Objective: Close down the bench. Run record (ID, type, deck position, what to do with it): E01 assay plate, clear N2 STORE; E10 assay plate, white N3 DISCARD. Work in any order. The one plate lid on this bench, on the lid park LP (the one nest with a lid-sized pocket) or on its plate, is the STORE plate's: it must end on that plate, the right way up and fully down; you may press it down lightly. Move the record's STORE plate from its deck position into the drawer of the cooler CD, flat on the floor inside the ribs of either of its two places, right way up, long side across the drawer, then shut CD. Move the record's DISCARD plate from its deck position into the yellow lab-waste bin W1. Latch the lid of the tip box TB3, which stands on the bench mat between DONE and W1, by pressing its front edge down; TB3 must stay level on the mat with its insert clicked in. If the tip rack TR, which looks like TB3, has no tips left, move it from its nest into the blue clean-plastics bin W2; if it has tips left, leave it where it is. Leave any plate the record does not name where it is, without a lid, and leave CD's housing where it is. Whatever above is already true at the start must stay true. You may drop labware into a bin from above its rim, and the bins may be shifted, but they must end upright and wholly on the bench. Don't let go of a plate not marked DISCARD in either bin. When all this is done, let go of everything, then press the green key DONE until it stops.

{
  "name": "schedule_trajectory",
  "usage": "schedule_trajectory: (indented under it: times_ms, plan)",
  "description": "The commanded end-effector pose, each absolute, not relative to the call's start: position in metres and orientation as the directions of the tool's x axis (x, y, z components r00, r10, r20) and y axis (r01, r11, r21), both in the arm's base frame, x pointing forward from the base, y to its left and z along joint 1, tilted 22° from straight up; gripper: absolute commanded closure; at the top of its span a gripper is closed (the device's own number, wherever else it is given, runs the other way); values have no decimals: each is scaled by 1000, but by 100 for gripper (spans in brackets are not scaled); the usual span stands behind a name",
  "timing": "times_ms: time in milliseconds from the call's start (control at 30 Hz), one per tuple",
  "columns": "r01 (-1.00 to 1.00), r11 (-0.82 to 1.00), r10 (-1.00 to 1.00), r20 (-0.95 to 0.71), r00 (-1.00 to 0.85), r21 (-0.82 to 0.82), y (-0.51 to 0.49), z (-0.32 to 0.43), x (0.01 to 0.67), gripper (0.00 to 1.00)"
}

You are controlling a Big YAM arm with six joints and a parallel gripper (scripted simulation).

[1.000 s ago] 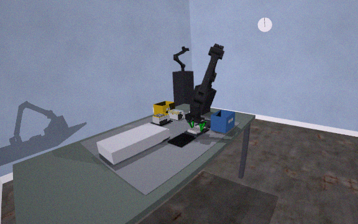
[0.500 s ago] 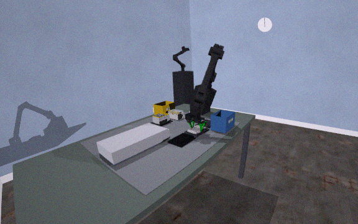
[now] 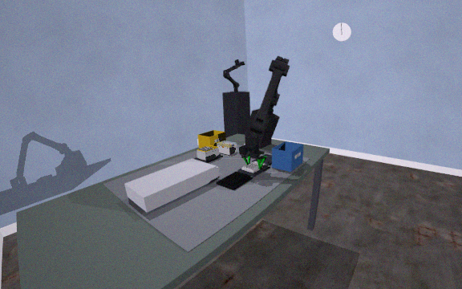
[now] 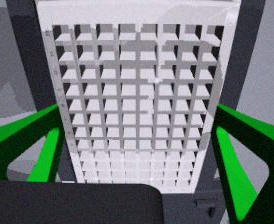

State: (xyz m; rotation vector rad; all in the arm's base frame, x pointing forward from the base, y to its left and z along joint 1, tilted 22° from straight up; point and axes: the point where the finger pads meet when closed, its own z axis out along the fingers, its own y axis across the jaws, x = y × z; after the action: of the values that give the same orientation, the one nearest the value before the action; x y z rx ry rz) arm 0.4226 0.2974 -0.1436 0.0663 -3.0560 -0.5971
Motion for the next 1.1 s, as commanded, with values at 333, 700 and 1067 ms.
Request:
schedule_trajectory:
  times_ms: [333, 700, 1067]
  plan:
    - [-37, 921, -32, -19, -999, 389, 290, -120, 438, 100]
    - [-41, 919, -34, -26, -999, 392, 293, -118, 441, 100]
    - [-41, 919, -34, -26, -999, 392, 293, -118, 441, 100]
